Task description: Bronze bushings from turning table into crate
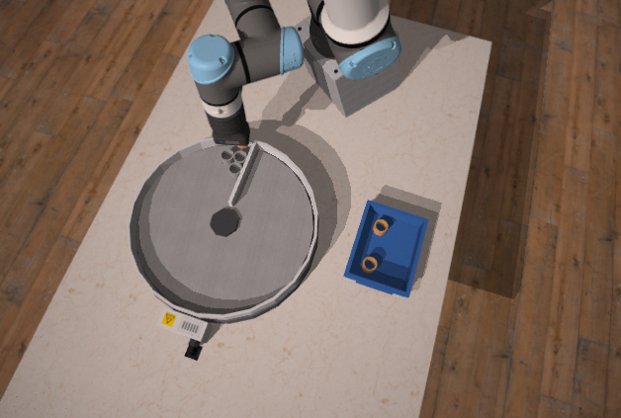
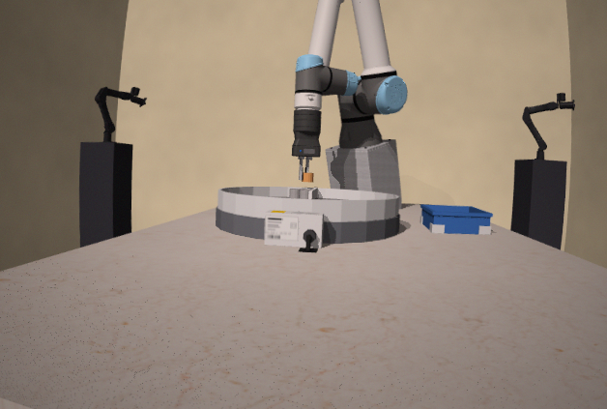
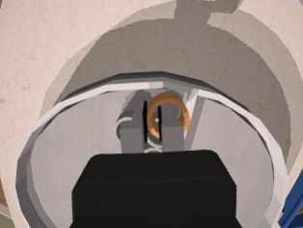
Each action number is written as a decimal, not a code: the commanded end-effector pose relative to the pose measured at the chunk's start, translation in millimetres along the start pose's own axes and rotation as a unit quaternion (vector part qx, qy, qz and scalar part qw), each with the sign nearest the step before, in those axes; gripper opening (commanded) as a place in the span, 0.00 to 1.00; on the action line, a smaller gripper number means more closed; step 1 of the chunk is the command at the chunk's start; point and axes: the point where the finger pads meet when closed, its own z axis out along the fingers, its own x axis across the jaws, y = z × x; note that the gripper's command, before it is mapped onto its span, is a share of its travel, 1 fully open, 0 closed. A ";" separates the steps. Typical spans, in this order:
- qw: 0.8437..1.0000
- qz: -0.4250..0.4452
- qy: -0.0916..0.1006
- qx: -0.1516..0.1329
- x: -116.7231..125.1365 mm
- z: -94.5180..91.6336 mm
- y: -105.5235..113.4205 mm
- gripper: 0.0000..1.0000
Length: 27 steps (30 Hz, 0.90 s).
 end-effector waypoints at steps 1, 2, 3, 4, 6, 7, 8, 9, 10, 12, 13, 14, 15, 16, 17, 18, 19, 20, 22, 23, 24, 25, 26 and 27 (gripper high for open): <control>1.000 0.000 0.000 0.000 -0.2 -0.4 0.1 0.00; 1.000 0.000 0.000 0.000 -0.2 -0.4 0.1 0.00; 1.000 0.000 0.000 0.000 -0.3 -3.9 0.2 0.00; 1.000 0.000 0.000 0.000 -0.3 -7.4 0.2 0.00; 1.000 0.000 0.000 0.000 -0.3 -14.6 0.2 0.00; 1.000 0.000 0.000 0.000 -0.3 -18.2 0.2 0.00; 1.000 0.000 0.000 0.000 -0.3 -18.2 0.2 0.00; 1.000 0.000 0.000 0.000 -0.3 -18.2 0.2 0.00; 1.000 0.000 0.000 0.000 -0.3 -18.2 0.2 0.00; 1.000 0.000 0.000 0.000 -0.3 -18.2 0.2 0.00; 1.000 0.000 0.000 0.000 -0.3 -18.2 0.2 0.00; 1.000 0.000 0.000 0.000 -0.3 -18.2 0.2 0.00; 1.000 0.000 0.000 0.000 -0.3 -18.2 0.2 0.00; 1.000 0.000 0.000 0.000 -0.3 -18.2 0.2 0.00; 1.000 0.000 0.000 0.000 -0.3 -18.2 0.2 0.00; 1.000 0.000 0.000 0.000 -0.3 -18.2 0.2 0.00; 1.000 0.000 0.000 0.000 -0.3 -18.2 0.2 0.00; 1.000 0.000 0.000 0.000 -0.4 -21.5 0.3 0.00; 1.000 0.000 0.000 0.000 -0.4 -28.6 0.3 0.00; 1.000 0.000 0.000 0.000 -0.4 -32.2 0.3 0.00; 1.000 0.000 0.000 0.000 -0.4 -35.8 0.3 0.00; 1.000 0.000 0.000 0.000 -0.4 -35.8 0.3 0.00; 1.000 0.000 0.000 0.000 -0.4 -35.8 0.3 0.00; 1.000 0.000 0.000 0.000 -0.4 -35.8 0.3 0.00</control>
